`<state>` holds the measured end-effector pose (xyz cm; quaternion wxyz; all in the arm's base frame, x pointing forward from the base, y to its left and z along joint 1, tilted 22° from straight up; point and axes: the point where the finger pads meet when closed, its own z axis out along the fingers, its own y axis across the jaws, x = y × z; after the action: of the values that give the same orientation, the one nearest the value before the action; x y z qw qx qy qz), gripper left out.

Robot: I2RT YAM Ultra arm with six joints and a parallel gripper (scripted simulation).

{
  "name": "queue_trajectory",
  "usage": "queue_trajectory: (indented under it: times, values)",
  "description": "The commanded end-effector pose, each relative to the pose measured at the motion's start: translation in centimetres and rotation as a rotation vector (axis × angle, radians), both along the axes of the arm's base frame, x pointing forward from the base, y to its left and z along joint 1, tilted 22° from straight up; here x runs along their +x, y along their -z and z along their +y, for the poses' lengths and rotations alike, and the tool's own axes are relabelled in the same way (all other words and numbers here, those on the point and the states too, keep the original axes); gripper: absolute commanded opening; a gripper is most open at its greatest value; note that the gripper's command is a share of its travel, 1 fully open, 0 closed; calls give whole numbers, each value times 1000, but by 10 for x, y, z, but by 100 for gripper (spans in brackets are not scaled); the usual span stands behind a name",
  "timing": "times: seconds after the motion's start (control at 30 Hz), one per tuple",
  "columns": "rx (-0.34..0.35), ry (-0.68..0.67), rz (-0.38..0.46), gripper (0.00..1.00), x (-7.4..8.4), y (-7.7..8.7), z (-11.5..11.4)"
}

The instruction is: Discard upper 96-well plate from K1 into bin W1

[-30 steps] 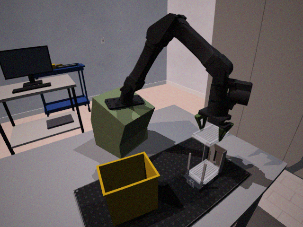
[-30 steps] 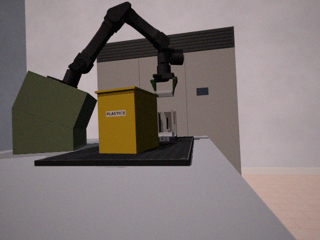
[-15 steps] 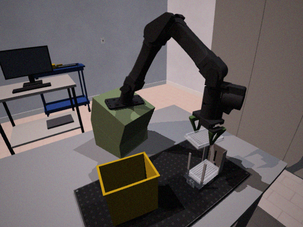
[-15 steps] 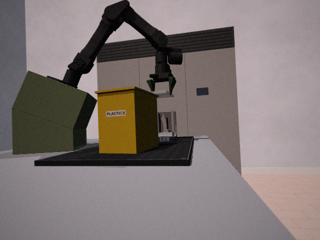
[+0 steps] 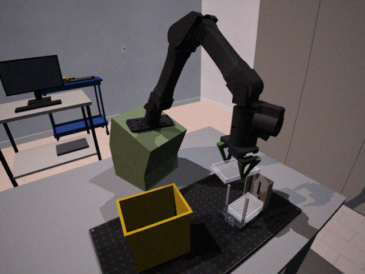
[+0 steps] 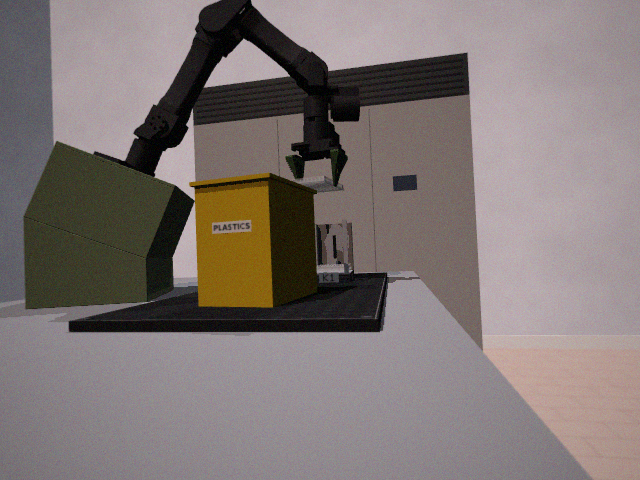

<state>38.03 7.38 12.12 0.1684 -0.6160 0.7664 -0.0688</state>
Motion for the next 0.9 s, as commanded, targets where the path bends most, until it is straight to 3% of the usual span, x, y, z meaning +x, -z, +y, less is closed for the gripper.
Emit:
queue_trajectory:
  times: [0.0, 0.87]
  values:
    - [13, -27, -36, 0, 1, -10, -5]
    - [10, -26, -35, 0, -12, 4, -76]
